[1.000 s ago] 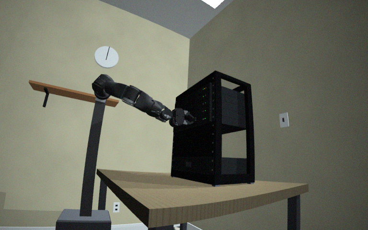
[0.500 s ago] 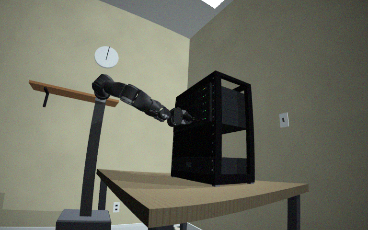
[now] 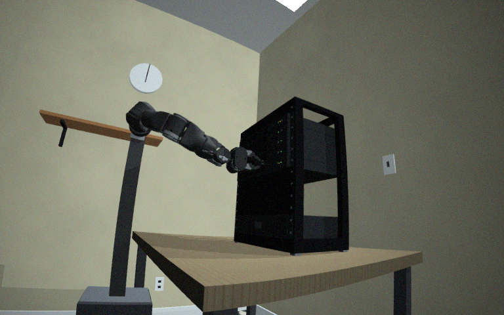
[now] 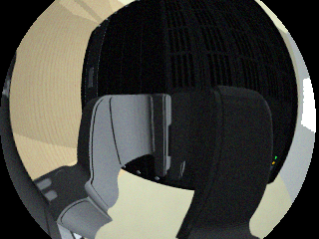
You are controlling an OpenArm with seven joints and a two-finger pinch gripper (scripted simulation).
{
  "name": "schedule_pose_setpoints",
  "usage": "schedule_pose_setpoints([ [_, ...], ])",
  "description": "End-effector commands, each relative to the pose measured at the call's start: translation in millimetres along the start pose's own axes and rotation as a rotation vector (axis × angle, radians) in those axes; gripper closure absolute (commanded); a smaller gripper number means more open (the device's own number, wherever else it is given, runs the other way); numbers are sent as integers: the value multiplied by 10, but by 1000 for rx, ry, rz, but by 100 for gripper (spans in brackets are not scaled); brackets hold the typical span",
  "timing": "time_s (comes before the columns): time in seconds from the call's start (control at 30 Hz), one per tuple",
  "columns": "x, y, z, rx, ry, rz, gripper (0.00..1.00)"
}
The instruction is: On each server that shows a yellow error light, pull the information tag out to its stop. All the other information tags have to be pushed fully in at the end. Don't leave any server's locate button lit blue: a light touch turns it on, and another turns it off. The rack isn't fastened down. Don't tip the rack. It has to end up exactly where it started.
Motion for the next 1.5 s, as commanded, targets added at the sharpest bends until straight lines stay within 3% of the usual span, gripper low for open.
schedule_pose_setpoints([
  [0.0, -3, 5, -16, 3, -2, -4, 100],
  [0.6, -7, 51, -21, 4, -1, -4, 100],
  [0.63, -7, 51, -21, 4, -1, -4, 90],
  [1.47, -4, 43, -6, 1, -2, -3, 90],
])
Point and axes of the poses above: the point where the finger pads meet when closed, its own y axis back along the fingers, its own z axis across the jaws, x = y × z, the point moved 2 cm from there along y, back along the fingers, and after that the axes turned 5 degrees about -y, right-handed, at the moved point
